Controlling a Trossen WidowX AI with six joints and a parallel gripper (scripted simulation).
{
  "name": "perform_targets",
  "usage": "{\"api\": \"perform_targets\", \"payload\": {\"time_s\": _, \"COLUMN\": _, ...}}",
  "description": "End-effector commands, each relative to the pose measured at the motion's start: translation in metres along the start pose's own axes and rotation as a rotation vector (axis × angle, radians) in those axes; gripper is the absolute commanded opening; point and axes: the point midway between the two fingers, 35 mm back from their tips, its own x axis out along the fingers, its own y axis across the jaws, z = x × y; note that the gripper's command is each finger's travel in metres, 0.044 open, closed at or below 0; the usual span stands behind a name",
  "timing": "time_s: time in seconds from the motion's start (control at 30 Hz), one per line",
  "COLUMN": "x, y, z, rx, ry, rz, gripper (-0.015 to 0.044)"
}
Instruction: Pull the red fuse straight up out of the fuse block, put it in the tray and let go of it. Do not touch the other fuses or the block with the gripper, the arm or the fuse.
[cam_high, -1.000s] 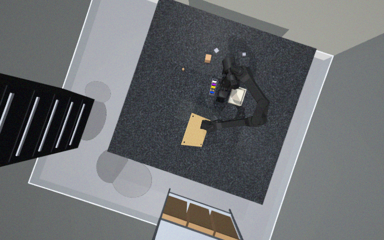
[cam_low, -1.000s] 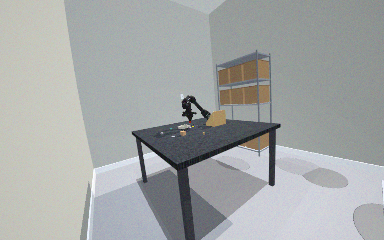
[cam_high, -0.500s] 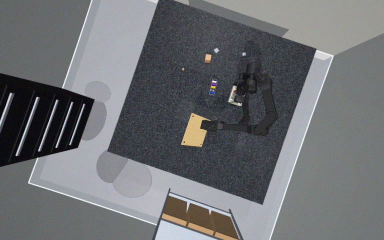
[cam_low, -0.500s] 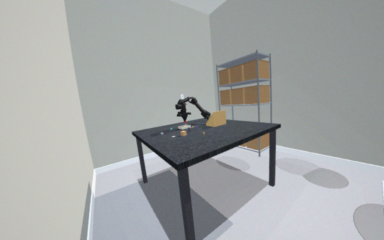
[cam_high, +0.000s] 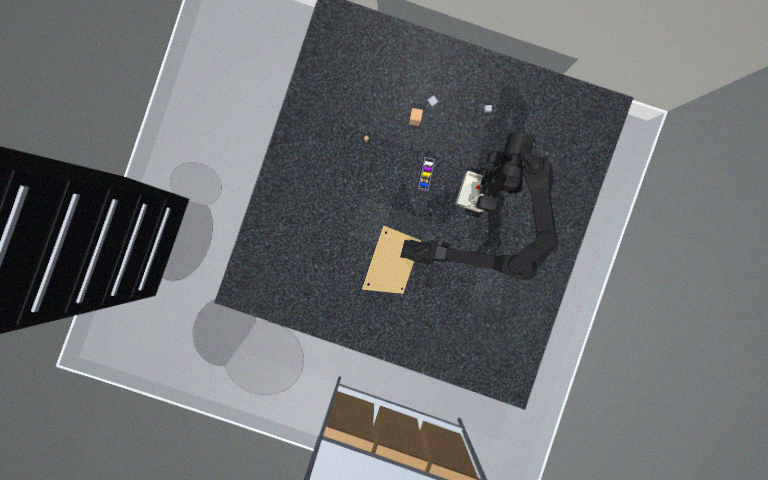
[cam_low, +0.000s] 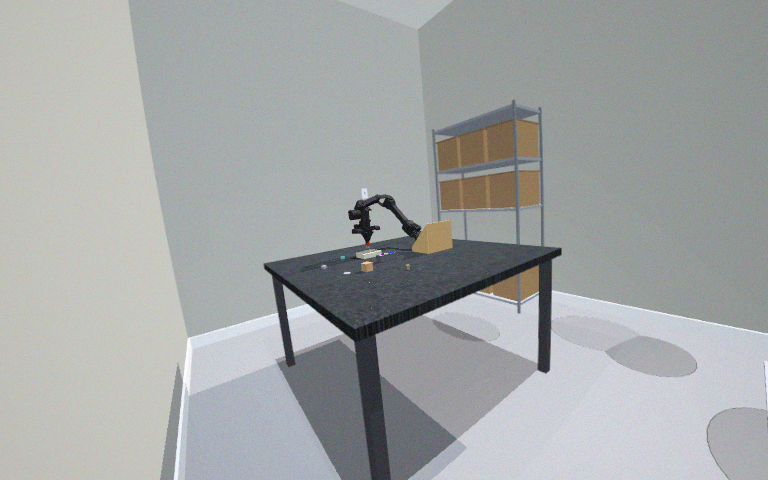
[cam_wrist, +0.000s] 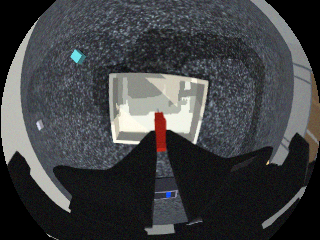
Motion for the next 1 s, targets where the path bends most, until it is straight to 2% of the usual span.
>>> {"api": "perform_targets", "payload": {"time_s": 0.0, "x": 0.007, "y": -0.001, "z": 0.0, "rx": -0.007, "ry": -0.003, "rz": -0.002, "gripper": 0.0}}
{"api": "perform_targets", "payload": {"time_s": 0.57, "x": 0.031, "y": -0.002, "z": 0.001, "rx": -0.007, "ry": -0.006, "rz": -0.002, "gripper": 0.0}}
{"api": "perform_targets", "payload": {"time_s": 0.97, "x": 0.028, "y": -0.001, "z": 0.001, "rx": 0.0, "ry": -0.002, "rz": -0.001, "gripper": 0.0315}}
